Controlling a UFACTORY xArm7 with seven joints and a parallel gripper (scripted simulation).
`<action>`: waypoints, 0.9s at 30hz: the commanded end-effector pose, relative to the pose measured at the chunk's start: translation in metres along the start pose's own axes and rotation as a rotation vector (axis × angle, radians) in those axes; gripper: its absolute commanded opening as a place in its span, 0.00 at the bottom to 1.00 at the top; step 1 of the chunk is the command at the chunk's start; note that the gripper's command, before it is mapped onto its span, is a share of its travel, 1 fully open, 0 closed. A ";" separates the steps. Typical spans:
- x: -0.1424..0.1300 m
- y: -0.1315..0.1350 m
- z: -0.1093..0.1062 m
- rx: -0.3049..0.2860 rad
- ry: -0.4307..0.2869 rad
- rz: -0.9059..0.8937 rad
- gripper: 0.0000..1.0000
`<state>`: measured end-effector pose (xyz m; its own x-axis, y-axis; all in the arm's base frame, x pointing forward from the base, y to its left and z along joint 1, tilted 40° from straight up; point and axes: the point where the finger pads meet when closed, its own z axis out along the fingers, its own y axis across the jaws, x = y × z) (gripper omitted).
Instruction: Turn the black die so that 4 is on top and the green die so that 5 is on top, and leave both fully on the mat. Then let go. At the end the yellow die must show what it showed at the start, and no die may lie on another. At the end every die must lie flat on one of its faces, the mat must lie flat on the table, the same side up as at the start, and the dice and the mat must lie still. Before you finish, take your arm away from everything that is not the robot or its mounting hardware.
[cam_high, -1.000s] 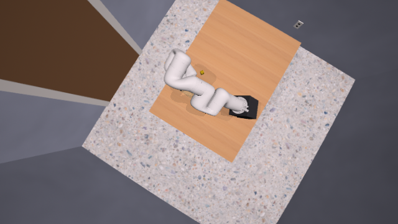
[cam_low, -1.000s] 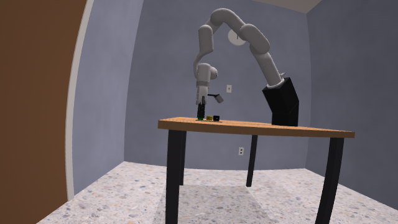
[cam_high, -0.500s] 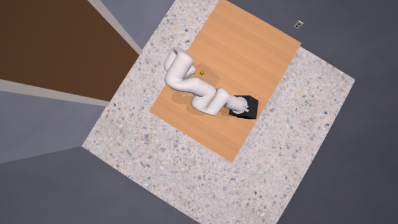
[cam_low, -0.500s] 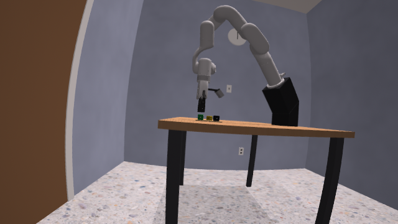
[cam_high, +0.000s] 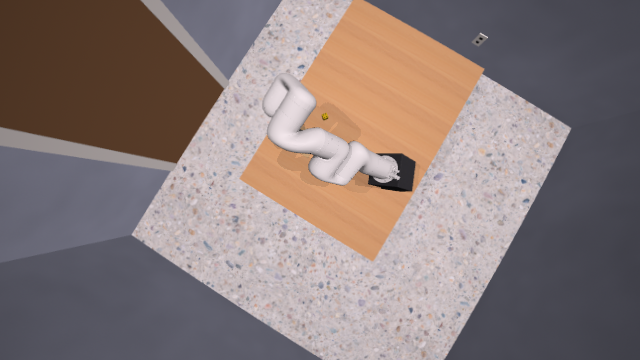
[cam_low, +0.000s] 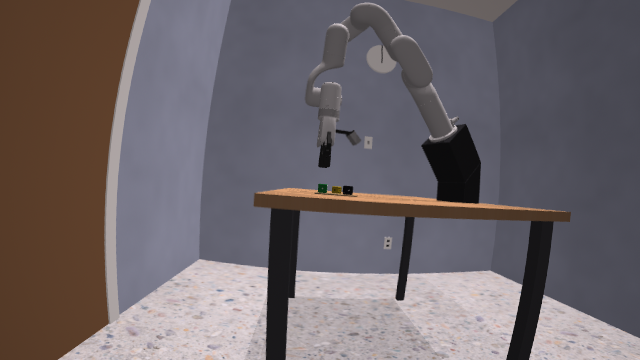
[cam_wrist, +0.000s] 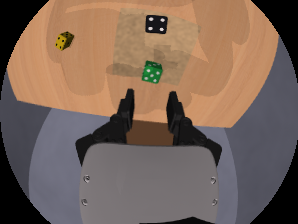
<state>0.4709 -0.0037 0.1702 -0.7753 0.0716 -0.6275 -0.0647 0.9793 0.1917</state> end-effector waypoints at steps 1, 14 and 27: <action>-0.001 0.000 -0.005 0.000 0.021 0.002 0.47; -0.001 0.000 -0.006 0.000 0.021 0.002 1.00; -0.001 0.000 -0.006 0.000 0.021 0.002 1.00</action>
<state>0.4677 -0.0037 0.1740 -0.7897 0.0689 -0.6096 -0.0639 0.9791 0.1933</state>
